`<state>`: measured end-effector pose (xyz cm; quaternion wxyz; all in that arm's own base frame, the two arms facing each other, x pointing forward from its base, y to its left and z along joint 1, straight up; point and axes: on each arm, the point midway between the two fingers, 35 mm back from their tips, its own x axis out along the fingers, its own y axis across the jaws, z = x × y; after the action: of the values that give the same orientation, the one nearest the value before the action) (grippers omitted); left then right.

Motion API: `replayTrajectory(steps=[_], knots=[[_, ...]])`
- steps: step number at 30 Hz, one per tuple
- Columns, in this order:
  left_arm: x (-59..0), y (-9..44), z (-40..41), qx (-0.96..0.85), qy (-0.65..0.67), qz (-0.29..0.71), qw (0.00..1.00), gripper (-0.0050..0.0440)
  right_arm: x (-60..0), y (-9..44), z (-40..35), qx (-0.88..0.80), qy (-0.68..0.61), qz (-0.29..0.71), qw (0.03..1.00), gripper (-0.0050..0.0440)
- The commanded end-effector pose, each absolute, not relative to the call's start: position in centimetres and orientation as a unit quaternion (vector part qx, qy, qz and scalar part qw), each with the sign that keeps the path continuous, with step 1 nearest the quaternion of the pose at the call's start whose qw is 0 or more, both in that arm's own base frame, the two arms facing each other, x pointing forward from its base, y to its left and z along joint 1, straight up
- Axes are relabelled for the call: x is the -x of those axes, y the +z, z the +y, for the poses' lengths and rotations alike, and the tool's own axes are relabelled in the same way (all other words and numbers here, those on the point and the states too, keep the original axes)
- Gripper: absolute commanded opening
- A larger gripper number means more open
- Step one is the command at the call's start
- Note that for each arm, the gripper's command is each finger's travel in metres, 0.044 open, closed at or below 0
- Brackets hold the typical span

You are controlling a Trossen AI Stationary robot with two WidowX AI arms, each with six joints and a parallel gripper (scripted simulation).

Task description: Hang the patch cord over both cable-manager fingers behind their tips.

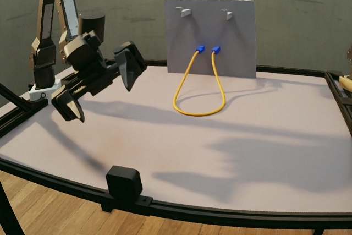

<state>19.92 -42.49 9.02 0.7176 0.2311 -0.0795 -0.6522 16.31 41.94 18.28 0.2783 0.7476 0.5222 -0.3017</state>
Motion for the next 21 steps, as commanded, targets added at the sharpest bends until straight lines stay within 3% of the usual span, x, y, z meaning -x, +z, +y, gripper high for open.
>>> replayTrajectory(steps=[1,21], knots=[[-20.01,9.91,-42.64,-0.228,-0.65,-0.09,0.719,0.044,-16.33,19.38,41.99,-0.752,-0.292,0.525,0.271,0.044],[-20.33,10.19,-42.5,-0.226,-0.646,-0.088,0.723,0.044,-16.65,19.28,41.93,-0.753,-0.289,0.523,0.275,0.044]])
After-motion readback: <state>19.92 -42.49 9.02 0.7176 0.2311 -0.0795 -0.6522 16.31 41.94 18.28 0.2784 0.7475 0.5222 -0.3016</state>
